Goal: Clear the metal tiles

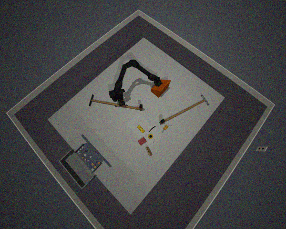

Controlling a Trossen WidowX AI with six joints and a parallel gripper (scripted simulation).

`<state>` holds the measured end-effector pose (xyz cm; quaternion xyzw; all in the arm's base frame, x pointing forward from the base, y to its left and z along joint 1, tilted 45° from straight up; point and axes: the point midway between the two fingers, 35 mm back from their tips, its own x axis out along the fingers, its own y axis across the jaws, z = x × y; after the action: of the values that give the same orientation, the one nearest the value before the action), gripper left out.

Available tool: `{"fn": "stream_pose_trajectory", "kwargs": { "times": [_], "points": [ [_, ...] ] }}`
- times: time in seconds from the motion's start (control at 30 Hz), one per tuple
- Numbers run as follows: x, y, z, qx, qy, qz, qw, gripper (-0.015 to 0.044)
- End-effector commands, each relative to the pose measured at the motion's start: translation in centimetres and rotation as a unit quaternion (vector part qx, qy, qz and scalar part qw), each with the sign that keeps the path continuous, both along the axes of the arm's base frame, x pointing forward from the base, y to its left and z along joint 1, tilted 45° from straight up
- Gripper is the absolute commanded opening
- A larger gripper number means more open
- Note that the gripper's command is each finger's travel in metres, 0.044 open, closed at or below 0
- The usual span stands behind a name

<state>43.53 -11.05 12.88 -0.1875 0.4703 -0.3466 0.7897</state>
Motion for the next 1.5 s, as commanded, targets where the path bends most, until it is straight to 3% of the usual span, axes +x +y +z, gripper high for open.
{"fn": "stream_pose_trajectory", "kwargs": {
  "times": [0.0,1.47],
  "points": [
    [0.3,0.2,-0.1,0.002,0.001,0.005,1.000,0.0000],
    [4.1,2.1,-1.3,0.003,0.000,0.004,1.000,0.0000]
  ]
}}
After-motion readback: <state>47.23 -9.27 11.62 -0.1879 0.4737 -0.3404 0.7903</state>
